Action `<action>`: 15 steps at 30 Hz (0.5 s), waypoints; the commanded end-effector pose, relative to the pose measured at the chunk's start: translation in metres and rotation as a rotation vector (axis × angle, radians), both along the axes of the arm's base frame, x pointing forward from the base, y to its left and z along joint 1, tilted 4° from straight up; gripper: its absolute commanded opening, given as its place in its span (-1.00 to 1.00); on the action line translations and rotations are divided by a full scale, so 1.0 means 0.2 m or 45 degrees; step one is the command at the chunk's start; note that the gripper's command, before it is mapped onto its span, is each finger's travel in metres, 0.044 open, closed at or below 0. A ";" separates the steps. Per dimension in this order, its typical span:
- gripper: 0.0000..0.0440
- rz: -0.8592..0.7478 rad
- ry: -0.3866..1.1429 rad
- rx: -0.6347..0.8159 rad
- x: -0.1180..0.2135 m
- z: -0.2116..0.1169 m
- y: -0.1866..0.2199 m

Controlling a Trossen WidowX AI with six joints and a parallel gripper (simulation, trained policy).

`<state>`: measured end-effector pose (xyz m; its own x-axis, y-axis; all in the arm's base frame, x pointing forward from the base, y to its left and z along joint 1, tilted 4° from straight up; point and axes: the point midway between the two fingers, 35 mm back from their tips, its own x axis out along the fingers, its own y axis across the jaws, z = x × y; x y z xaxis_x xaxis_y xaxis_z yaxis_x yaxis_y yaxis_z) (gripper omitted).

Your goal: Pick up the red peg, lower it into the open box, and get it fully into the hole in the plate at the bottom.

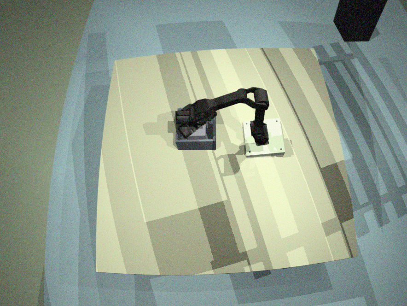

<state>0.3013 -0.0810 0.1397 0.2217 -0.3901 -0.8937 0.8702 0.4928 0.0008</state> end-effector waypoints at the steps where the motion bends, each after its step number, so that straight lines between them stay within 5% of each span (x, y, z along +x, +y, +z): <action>1: -0.99 0.040 0.041 0.021 0.02 -0.06 -0.03; 11: -1.00 0.169 0.100 0.071 0.05 -0.19 -0.07; 15: -0.77 0.213 0.129 0.096 0.05 -0.23 -0.08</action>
<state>0.3138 -0.0966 0.1063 0.2111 -0.3097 -0.9271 0.7904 0.6121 -0.0245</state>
